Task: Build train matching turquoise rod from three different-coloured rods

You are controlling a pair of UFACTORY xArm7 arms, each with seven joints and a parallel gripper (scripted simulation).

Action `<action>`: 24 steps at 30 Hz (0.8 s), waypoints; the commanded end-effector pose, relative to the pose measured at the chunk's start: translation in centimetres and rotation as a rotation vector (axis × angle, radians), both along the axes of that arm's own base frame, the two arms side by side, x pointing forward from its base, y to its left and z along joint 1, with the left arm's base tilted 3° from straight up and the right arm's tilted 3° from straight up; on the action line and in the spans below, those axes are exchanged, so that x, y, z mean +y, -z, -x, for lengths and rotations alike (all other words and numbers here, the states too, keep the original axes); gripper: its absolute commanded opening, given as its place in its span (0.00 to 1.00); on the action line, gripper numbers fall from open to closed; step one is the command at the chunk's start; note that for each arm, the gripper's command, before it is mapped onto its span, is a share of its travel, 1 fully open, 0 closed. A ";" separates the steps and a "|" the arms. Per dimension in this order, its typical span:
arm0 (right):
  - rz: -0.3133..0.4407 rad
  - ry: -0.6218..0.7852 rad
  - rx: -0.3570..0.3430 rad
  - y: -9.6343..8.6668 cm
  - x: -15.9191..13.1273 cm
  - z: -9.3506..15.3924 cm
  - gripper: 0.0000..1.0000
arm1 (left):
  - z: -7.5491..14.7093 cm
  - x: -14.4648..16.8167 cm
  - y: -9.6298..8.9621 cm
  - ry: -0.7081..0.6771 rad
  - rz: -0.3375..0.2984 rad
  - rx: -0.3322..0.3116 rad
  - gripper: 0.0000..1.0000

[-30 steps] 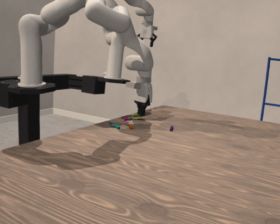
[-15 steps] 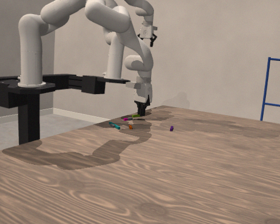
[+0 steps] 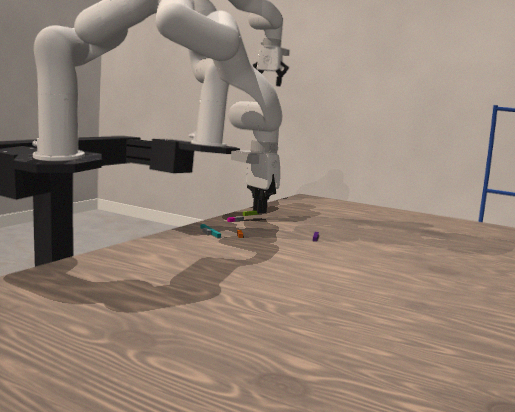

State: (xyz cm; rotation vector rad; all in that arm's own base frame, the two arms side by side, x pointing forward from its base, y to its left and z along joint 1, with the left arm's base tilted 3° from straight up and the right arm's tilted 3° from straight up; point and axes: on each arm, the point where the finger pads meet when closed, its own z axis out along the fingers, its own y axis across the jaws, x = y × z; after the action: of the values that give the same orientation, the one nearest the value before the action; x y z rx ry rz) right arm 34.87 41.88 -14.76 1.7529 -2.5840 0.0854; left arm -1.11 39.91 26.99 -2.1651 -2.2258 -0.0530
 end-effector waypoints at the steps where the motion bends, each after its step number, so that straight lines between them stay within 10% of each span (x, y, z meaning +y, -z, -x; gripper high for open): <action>1: -0.003 0.000 -0.002 -0.2 0.2 -0.1 0.06 | 0.0 0.1 -0.2 0.000 -0.005 -0.001 1.00; 24: -0.003 0.000 -0.002 0.9 0.1 -0.1 0.06 | 0.0 0.1 -0.2 0.000 -0.005 -0.001 1.00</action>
State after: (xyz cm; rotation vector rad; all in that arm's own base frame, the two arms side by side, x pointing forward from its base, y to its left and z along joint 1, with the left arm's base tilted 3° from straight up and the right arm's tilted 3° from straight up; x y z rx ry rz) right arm 34.88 41.82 -15.78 1.7528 -2.5838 0.0855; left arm -1.11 39.91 26.99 -2.1651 -2.2258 -0.0530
